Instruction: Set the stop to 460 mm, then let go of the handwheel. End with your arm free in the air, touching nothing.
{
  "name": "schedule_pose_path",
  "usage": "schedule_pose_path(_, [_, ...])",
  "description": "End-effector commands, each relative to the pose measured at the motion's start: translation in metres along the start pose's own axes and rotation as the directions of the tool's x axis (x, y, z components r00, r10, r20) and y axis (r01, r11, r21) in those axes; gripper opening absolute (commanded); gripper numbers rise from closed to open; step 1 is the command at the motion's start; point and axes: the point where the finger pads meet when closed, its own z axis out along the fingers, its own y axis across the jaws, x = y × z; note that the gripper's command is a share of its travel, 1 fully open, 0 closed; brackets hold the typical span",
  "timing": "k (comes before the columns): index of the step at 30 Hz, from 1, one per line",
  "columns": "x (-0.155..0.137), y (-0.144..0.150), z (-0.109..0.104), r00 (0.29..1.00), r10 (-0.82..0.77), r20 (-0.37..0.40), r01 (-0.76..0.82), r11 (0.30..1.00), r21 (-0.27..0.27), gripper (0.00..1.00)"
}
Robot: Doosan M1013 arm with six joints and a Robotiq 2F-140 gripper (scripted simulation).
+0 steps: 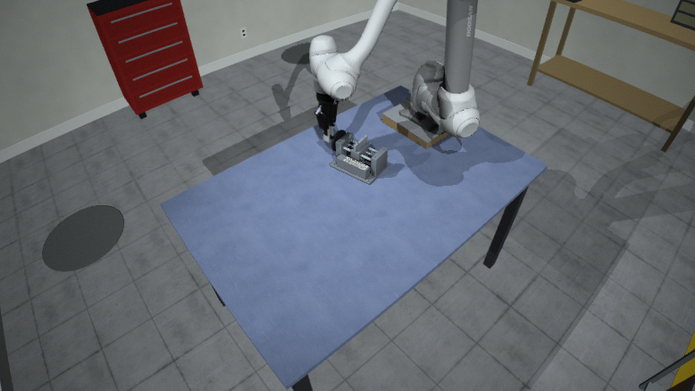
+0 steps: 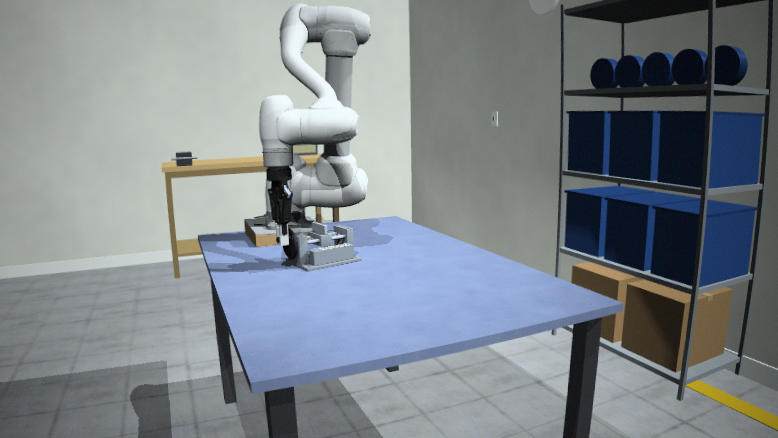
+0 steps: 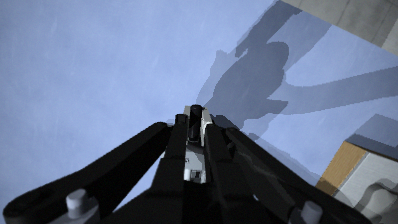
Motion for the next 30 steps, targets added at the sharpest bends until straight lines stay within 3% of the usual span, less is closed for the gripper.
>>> schedule_pose_path(1, [0.0000, 0.0004, -0.0003, 1.000, 0.000, 0.000, 0.000, 1.000, -0.001, 0.04])
schedule_pose_path(30, [0.0000, 0.0036, -0.0033, 1.000, 0.000, 0.000, 0.000, 1.000, -0.001, 0.04])
